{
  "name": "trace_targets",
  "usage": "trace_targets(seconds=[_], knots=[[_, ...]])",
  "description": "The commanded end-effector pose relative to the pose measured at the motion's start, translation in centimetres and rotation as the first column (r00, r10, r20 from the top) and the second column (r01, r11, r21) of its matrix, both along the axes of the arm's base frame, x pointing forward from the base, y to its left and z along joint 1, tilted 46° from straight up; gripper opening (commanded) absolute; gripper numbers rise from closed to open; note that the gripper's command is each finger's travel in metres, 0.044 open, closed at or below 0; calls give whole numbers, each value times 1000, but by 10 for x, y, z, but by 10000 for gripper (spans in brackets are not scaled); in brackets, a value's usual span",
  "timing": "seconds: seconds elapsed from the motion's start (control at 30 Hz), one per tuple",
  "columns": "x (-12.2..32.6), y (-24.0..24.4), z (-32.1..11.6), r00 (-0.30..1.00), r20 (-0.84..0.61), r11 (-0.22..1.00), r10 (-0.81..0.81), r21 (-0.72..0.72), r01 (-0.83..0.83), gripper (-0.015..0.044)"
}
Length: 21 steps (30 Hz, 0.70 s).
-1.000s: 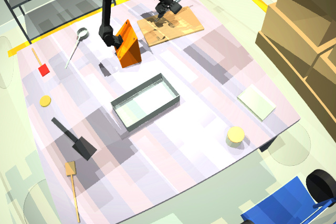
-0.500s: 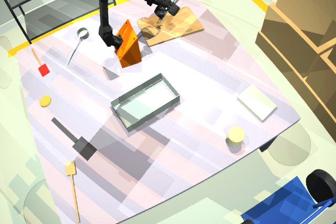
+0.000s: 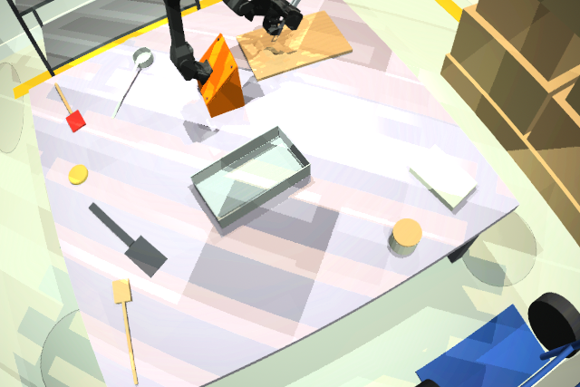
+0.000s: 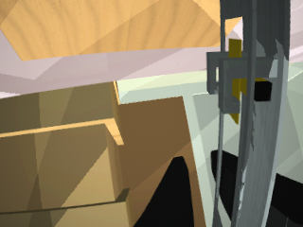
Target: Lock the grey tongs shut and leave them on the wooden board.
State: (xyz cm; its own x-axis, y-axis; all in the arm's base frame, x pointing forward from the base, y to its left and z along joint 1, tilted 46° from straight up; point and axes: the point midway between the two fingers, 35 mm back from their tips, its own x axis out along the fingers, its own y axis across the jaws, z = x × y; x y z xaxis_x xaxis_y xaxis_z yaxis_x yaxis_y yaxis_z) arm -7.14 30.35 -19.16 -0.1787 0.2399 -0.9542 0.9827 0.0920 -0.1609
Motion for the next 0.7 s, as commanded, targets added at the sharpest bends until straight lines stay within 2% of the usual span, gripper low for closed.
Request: trace_targets(seconds=[0.0, 0.33, 0.67], knots=[[1, -1, 8, 1000, -3, 999, -11, 53, 11, -150], [3, -11, 31, 999, -29, 981, -24, 191, 29, -150], [3, -12, 33, 999, -31, 979, -25, 200, 30, -150]])
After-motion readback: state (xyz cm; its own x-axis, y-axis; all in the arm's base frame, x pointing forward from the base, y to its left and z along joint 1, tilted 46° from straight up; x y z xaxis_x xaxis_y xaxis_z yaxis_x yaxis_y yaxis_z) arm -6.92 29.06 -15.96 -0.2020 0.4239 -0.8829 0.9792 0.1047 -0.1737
